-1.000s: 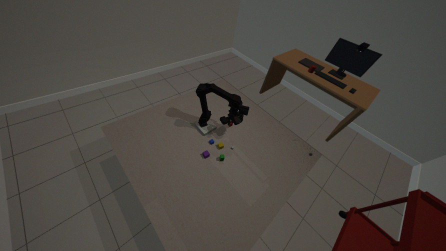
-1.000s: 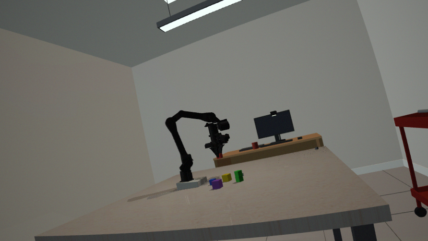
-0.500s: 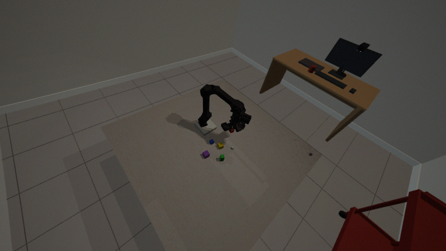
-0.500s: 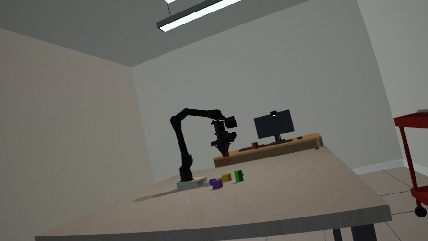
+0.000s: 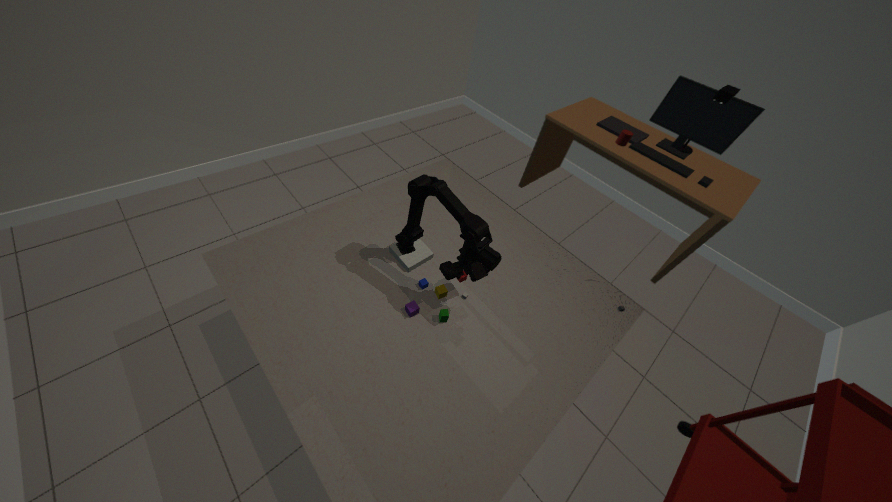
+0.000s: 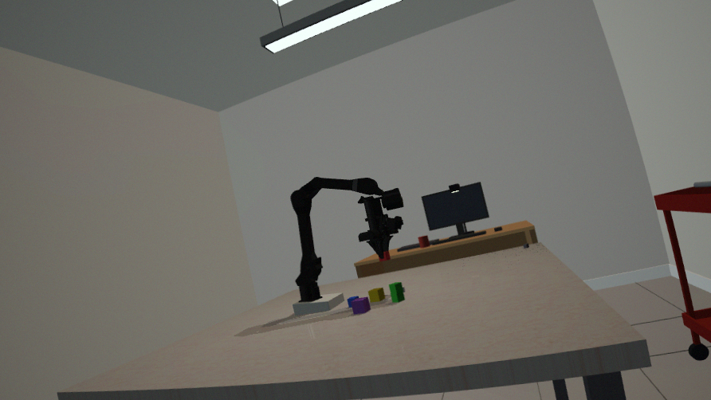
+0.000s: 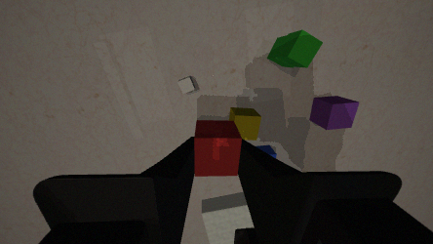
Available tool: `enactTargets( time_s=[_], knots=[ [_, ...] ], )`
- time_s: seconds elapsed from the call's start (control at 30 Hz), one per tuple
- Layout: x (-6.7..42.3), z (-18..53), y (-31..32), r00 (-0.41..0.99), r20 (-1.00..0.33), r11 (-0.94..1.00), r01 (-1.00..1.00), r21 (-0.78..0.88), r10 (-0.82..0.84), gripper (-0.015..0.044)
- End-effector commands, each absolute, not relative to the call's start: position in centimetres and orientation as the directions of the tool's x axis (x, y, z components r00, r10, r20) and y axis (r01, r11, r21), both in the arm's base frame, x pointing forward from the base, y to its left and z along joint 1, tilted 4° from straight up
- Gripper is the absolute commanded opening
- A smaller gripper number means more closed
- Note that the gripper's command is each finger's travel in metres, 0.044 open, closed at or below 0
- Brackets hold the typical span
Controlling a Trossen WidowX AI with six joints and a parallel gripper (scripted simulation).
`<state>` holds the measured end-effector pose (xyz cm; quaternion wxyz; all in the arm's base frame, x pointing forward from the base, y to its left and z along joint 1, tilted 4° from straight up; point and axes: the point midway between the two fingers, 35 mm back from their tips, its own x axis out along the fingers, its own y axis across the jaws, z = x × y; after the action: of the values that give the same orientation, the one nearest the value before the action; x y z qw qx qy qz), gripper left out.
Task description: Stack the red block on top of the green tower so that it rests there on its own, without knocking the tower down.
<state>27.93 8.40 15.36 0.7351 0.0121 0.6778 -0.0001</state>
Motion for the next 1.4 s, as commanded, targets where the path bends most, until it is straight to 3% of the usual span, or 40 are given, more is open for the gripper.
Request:
enactTargets(
  time_s=[0.0, 0.6, 1.37],
  knots=[
    [29.5, 15.4, 6.7, 0.078, -0.997, 1.0, 0.009, 0.021, 0.02, 0.0],
    [35.0, 15.4, -1.8, 0.092, -0.995, 1.0, -0.003, 0.023, 0.023, 0.0],
    [35.4, 9.4, -1.7, 0.092, -0.995, 1.0, -0.003, 0.023, 0.023, 0.0]
  ],
)
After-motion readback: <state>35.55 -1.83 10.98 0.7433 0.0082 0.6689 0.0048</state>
